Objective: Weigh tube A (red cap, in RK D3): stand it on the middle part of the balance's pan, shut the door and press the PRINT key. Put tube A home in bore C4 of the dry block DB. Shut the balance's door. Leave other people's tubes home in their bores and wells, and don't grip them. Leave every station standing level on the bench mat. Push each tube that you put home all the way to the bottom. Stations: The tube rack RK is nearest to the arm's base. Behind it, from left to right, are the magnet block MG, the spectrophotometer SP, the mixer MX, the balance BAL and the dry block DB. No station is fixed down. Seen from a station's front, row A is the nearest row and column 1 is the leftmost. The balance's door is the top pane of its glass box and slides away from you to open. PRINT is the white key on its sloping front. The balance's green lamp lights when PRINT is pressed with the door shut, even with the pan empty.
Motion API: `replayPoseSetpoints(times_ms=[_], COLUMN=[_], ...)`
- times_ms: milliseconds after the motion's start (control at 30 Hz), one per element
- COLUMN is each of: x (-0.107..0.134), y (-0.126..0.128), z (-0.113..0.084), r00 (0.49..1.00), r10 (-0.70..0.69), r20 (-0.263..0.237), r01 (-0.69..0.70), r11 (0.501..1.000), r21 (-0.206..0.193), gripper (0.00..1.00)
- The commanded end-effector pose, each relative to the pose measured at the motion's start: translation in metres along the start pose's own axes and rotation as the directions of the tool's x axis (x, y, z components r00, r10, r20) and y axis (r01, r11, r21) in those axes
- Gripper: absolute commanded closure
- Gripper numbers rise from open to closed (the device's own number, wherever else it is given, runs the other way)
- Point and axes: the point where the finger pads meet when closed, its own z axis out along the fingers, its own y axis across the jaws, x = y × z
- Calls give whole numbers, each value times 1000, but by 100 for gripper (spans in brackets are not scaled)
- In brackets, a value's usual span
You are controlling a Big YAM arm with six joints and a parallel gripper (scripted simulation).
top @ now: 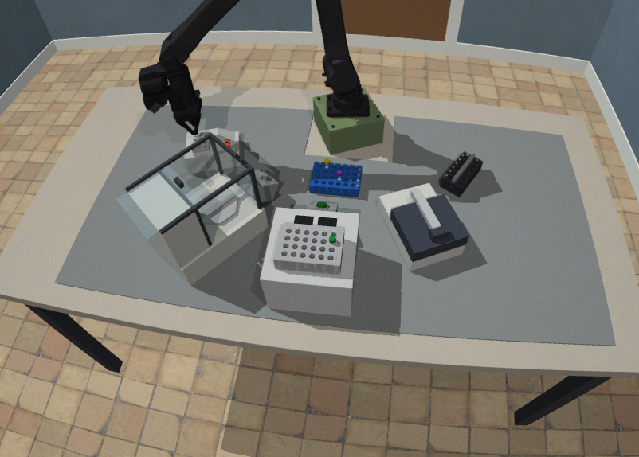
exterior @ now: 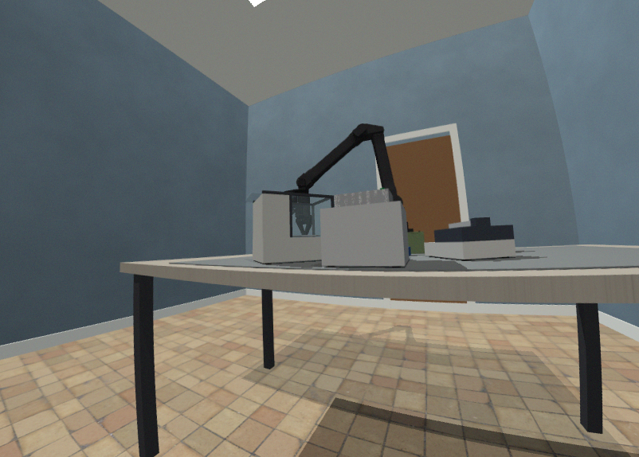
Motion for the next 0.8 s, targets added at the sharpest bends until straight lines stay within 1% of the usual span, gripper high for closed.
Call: replayPoseSetpoints(times_ms=[0,33,67,167,200,233,300,400,767], x=[-25,-25,-14,-14,-24,-25,-28,-27,-27], y=[-2,-2,0,0,-6,-6,-6,-2,-2], z=[-32,-32,-15,-15,-17,-21,-39,-44,-60], r00=[998,998,999,999,1000,1000,998,998,998], r10=[-2,-2,0,0,0,0,4,-4,-4], r20=[65,65,32,32,27,32,65,66,67], r01=[2,2,0,0,0,0,-4,4,4], r11=[1000,1000,1000,1000,1000,1000,1000,1000,1000], r21=[-4,-4,-2,-2,-3,-3,-4,-4,-4], gripper=[64,64,64,64,64,64,64,64,64])
